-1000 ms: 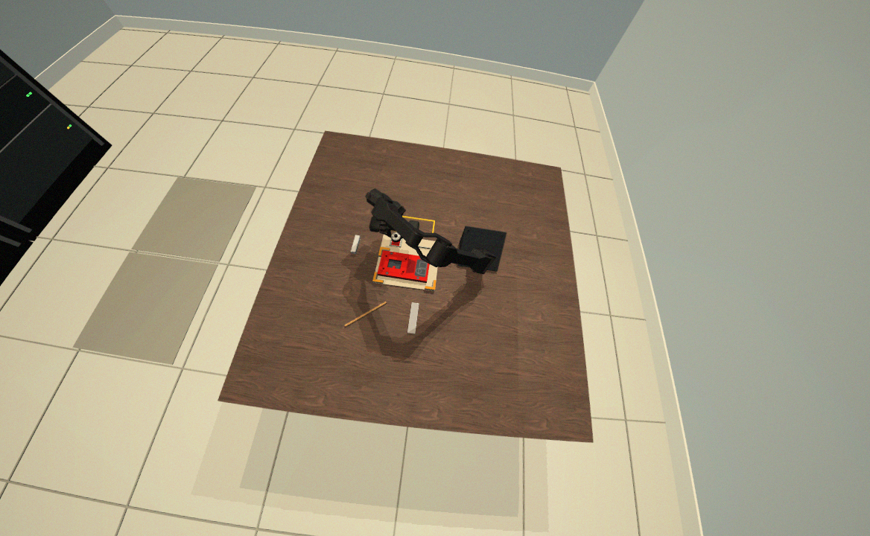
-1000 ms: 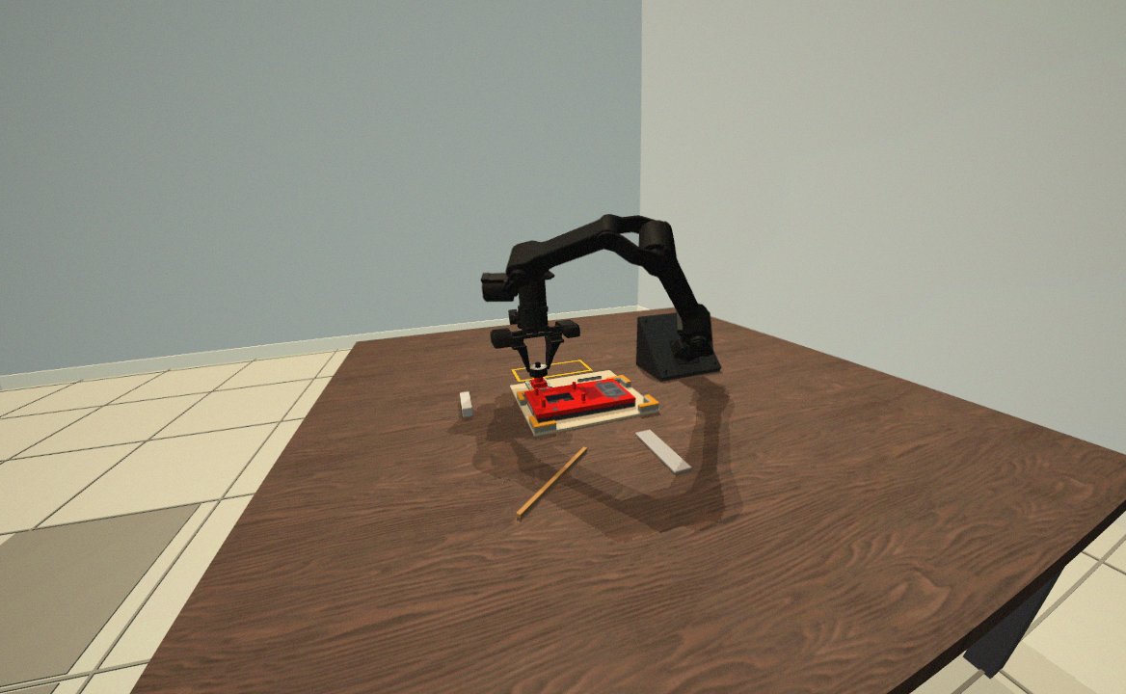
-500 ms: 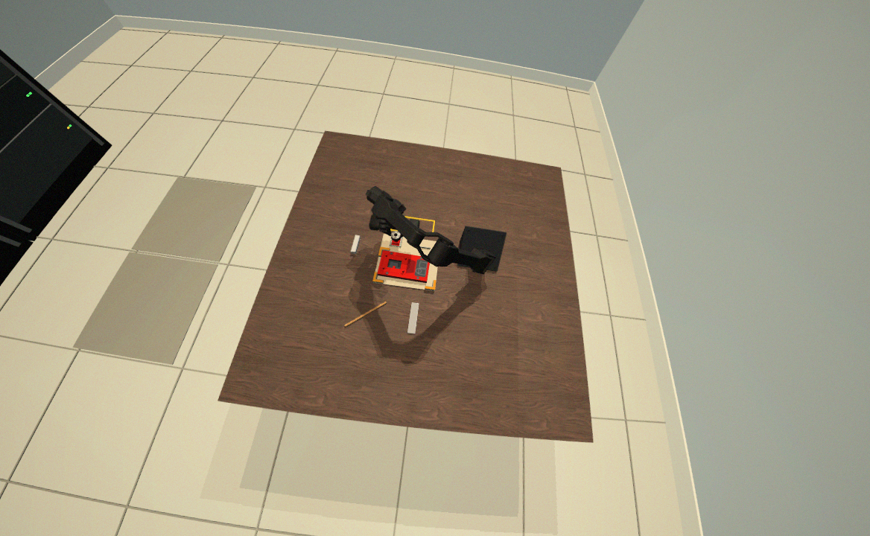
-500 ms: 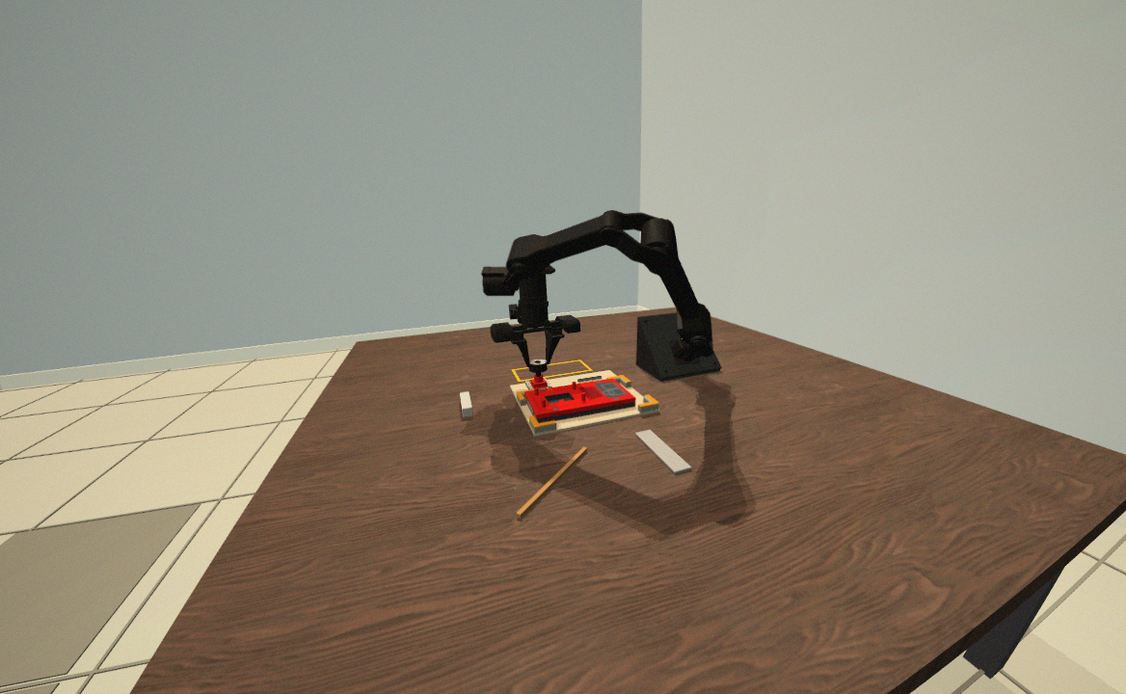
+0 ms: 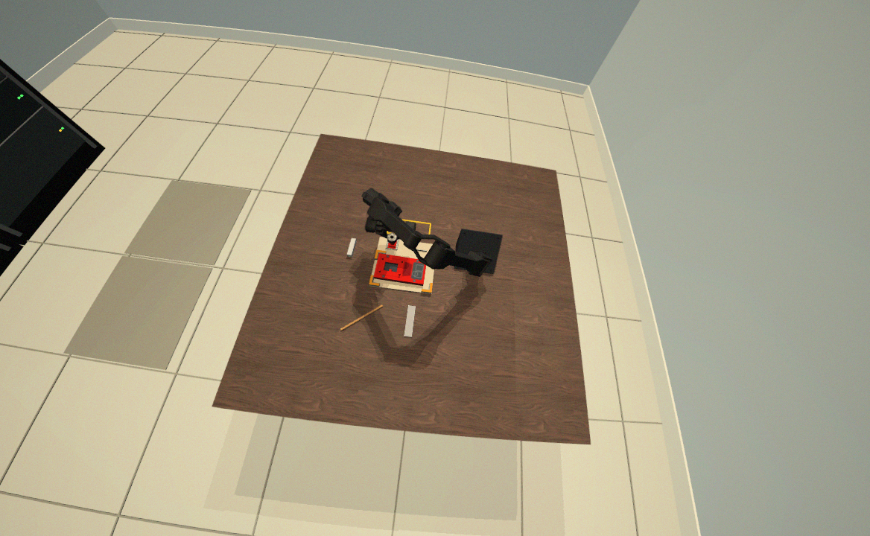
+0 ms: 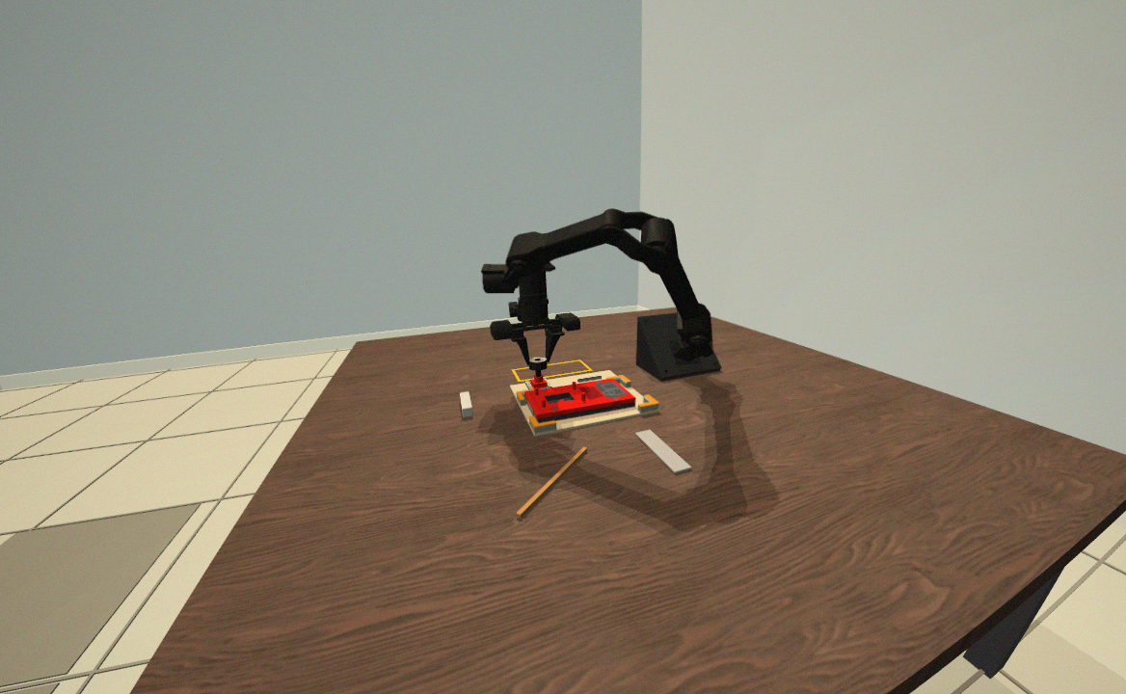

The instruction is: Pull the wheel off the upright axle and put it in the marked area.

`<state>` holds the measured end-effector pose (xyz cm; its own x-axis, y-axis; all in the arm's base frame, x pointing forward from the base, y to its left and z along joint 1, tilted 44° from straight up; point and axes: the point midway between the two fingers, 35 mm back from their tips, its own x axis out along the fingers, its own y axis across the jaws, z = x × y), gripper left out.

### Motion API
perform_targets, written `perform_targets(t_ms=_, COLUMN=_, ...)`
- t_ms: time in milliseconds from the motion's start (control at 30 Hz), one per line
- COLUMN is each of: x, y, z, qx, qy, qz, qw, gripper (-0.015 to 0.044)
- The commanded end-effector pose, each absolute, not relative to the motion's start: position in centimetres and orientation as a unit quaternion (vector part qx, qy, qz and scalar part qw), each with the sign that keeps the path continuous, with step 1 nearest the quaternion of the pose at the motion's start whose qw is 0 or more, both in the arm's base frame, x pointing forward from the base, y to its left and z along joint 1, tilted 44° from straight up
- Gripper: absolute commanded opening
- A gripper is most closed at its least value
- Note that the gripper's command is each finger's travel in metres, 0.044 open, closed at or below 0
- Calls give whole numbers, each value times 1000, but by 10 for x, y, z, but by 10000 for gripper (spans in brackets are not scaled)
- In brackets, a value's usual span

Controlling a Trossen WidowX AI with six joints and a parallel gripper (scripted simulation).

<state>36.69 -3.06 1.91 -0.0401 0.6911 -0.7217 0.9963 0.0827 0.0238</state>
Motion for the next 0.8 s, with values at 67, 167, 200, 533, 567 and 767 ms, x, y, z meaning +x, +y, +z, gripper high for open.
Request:
perform_targets(t_ms=67, x=369, y=-37, z=24, qx=628, qy=670, qz=-258, qw=300, gripper=0)
perform_targets(t_ms=167, x=369, y=-37, z=24, qx=629, qy=670, qz=-258, qw=300, gripper=0)
perform_targets(t_ms=200, x=369, y=-38, z=24, qx=629, qy=670, qz=-258, qw=300, gripper=0)
perform_targets(t_ms=533, x=368, y=-40, z=27, qx=629, qy=670, qz=-258, qw=300, gripper=0)
perform_targets(t_ms=567, x=368, y=-40, z=27, qx=629, qy=670, qz=-258, qw=300, gripper=0)
perform_targets(t_ms=767, x=368, y=-42, z=29, qx=629, qy=670, qz=-258, qw=299, gripper=0)
